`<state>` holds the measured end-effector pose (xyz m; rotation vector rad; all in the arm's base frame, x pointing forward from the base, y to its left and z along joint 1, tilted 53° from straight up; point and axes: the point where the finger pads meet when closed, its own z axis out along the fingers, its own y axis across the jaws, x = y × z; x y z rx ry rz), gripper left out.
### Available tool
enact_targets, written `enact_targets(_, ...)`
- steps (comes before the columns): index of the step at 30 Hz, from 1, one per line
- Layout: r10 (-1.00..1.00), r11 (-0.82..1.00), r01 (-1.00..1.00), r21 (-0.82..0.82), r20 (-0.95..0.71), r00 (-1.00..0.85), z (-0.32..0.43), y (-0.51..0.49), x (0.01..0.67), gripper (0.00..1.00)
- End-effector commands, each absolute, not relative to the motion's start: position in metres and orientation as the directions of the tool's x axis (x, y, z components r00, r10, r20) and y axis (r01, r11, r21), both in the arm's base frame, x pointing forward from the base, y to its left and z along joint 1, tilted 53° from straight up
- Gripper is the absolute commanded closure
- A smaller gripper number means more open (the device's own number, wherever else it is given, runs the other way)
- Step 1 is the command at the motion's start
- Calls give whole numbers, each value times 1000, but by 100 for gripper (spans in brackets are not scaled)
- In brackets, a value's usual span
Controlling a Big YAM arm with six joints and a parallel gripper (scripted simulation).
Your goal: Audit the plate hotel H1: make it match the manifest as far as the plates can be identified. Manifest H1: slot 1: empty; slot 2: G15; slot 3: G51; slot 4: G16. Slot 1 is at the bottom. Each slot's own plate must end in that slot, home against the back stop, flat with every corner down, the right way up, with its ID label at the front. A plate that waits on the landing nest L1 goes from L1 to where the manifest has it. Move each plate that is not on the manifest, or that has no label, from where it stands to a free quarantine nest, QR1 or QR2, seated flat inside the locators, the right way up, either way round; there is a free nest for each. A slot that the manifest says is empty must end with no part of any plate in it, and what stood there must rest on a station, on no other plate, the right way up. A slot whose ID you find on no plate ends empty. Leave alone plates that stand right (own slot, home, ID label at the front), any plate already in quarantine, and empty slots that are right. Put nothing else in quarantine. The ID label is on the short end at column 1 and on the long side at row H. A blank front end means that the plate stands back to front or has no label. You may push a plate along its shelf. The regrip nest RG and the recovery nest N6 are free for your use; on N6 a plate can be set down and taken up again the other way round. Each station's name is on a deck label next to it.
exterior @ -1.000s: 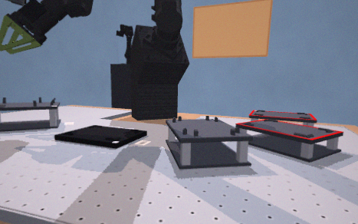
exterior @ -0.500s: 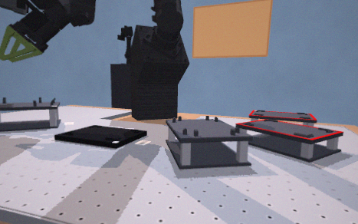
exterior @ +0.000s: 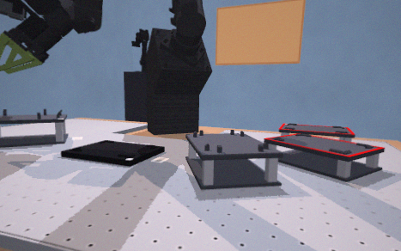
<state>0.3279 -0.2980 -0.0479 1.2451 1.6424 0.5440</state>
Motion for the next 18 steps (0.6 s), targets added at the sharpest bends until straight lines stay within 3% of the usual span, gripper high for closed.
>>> enact_targets(1, 910, 363, 476, 801, -415, 5, -50, -308, 333, 0)
enact_targets(18, 900, 381, 469, 797, -436, 10, -44, -319, 340, 0)
